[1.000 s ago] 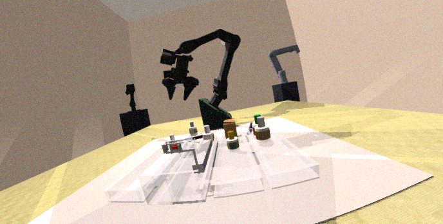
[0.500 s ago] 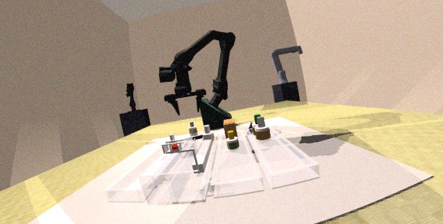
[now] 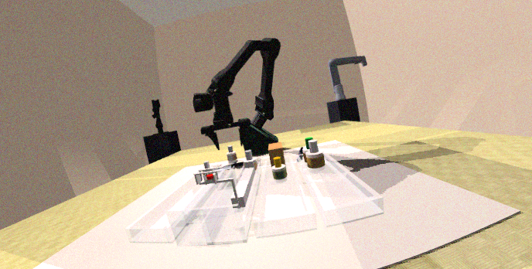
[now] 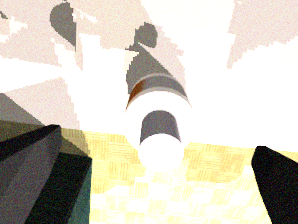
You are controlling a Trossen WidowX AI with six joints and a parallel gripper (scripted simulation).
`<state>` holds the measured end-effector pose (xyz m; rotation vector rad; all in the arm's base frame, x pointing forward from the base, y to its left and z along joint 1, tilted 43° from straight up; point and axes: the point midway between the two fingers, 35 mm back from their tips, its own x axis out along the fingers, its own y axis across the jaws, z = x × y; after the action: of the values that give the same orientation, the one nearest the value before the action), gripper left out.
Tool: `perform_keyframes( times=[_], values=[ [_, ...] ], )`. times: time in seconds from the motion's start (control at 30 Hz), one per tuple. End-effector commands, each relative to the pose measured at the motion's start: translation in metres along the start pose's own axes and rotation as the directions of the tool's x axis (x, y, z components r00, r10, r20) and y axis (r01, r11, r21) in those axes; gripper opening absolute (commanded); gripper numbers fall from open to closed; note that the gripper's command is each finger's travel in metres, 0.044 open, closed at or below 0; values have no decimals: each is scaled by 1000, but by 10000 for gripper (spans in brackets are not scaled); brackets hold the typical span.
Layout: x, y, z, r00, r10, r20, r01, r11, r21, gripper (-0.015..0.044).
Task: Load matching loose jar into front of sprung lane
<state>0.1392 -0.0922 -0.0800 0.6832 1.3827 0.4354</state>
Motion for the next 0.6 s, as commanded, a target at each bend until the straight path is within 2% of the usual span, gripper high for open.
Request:
perform_keyframes(
  times=[0.0,0.57],
  values=[
    [5,0,1,1000,1,7,-1,1000,5,440],
    [30,1,1,1000,2,7,-2,1000,5,440]
  ],
)
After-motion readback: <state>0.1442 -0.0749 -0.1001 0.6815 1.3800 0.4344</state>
